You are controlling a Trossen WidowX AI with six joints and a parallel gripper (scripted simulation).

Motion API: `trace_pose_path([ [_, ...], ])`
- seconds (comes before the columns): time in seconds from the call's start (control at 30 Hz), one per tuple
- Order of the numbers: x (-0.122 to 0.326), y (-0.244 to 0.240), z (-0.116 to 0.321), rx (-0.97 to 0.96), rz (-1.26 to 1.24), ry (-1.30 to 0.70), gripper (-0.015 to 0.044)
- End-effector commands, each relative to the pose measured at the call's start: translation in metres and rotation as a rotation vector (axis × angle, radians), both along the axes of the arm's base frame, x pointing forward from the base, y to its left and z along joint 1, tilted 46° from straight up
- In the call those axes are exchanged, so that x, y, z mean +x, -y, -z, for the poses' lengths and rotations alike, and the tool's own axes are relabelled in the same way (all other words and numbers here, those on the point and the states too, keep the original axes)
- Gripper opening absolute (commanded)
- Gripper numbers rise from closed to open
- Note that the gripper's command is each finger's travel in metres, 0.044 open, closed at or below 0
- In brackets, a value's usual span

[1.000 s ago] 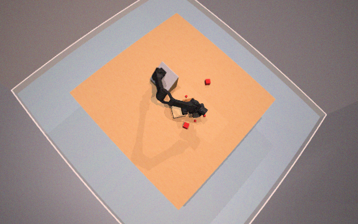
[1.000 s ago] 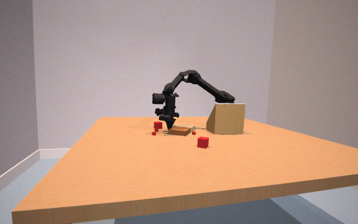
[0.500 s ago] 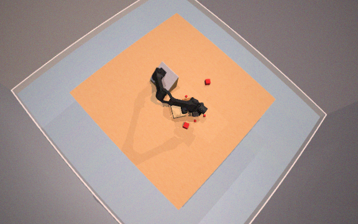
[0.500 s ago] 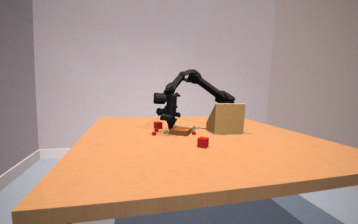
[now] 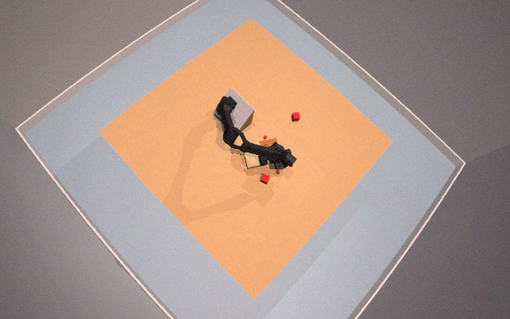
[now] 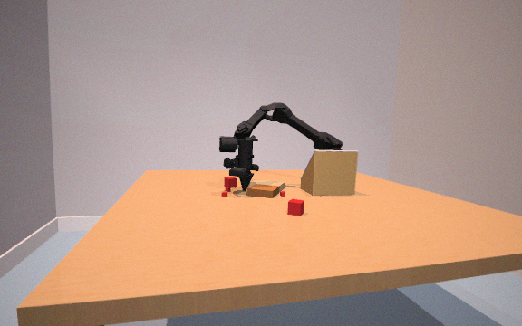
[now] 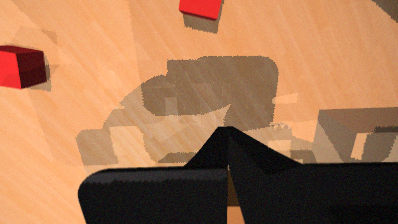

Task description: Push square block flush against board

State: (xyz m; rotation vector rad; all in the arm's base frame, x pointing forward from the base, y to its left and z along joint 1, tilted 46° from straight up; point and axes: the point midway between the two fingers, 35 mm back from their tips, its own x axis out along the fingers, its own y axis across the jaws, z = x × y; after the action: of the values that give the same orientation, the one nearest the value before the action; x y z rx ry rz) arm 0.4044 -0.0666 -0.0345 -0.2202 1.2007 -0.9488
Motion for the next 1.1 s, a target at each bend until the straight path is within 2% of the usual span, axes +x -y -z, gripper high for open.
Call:
trace_pose_path([
  [0.0, 0.005, 0.002, -0.002, 0.002, -0.001, -0.003, 0.0],
  [0.47, 0.024, 0.009, -0.011, 0.001, -0.001, -0.002, 0.0],
  [0.67, 0.018, -0.03, -0.046, 0.003, -0.001, -0.001, 0.0],
  [0.83, 0.019, -0.033, -0.044, 0.001, -0.019, -0.003, 0.0],
  [1.07, 0.014, -0.047, -0.031, -0.005, -0.17, -0.161, 0.0],
])
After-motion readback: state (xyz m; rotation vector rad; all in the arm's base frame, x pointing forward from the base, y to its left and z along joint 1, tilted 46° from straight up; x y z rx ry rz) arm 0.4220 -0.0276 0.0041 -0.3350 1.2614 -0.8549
